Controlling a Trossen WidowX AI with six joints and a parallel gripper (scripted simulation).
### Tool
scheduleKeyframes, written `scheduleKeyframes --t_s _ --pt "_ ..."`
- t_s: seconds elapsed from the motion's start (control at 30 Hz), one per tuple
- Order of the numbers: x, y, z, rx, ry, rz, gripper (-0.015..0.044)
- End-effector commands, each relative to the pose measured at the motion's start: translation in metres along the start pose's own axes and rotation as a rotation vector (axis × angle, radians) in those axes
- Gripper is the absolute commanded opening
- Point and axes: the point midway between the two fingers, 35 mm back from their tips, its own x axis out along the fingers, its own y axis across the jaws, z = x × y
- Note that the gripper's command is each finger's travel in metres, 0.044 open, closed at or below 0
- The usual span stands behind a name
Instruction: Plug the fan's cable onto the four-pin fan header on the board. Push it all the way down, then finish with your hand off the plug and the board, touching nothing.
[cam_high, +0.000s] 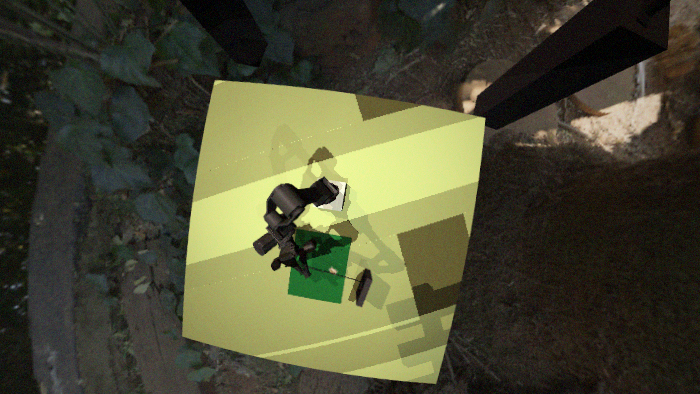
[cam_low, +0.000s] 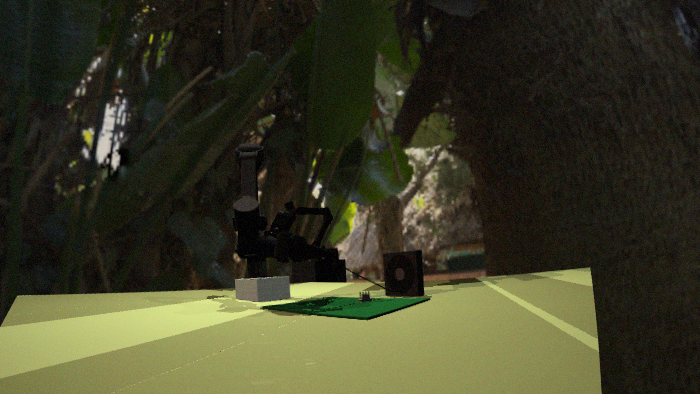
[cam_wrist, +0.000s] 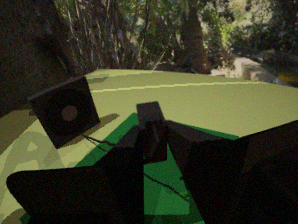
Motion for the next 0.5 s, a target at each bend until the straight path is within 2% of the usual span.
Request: scheduleKeyframes --t_s 0.0,0.47 --pt "0.0002 -0.002 0.0031 -0.006 0.003 -0.005 0.0" --pt "-0.0008 -0.0001 0.0061 -0.001 0.001 0.0 0.0"
